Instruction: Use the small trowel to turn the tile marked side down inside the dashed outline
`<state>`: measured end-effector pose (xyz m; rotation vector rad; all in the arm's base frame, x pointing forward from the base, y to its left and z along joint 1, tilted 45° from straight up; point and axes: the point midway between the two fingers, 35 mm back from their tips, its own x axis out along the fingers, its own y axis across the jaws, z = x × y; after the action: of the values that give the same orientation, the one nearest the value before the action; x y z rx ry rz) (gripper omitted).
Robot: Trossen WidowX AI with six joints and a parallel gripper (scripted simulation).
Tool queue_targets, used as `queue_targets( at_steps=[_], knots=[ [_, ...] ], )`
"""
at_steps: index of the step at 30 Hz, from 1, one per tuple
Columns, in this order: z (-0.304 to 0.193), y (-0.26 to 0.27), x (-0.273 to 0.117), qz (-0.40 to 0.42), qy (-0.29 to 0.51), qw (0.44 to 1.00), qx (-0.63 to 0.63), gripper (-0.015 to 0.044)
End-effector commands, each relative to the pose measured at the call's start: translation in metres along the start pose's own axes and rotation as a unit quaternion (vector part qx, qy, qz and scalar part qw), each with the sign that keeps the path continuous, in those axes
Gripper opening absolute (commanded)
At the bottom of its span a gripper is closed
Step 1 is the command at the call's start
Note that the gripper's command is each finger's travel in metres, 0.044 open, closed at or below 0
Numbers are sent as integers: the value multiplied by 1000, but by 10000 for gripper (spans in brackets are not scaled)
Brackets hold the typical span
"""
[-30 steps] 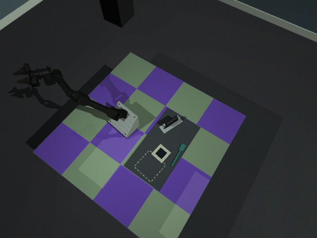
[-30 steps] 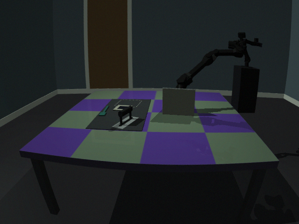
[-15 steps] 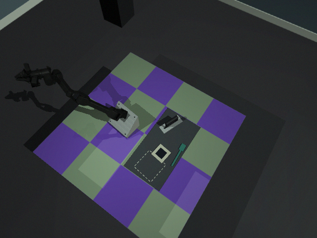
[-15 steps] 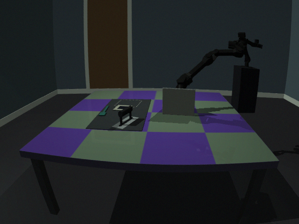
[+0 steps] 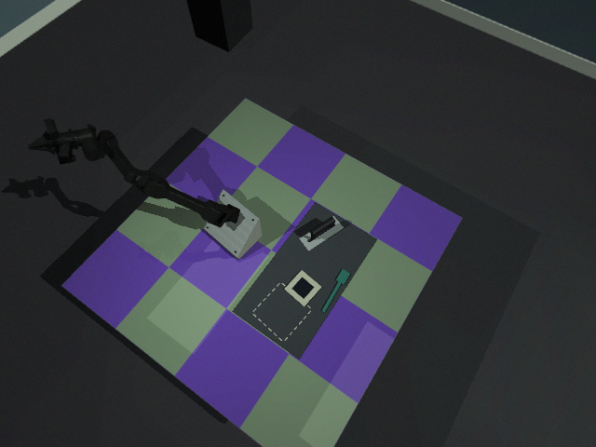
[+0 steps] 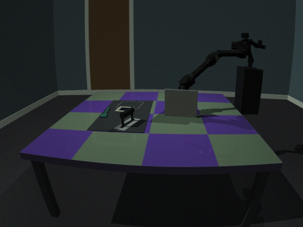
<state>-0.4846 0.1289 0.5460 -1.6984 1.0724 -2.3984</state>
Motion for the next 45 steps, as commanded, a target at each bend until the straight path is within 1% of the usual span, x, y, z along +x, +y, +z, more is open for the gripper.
queue_targets(
  at_steps=[1, 5, 9, 30, 34, 45],
  knots=[
    [0, 0, 0, 0, 0, 1000, 0, 0],
    [0, 0, 0, 0, 0, 1000, 0, 0],
    [0, 0, 0, 0, 0, 1000, 0, 100],
    [0, 0, 0, 0, 0, 1000, 0, 100],
    [0, 0, 0, 0, 0, 1000, 0, 0],
    [0, 0, 0, 0, 0, 1000, 0, 0]
  ],
)
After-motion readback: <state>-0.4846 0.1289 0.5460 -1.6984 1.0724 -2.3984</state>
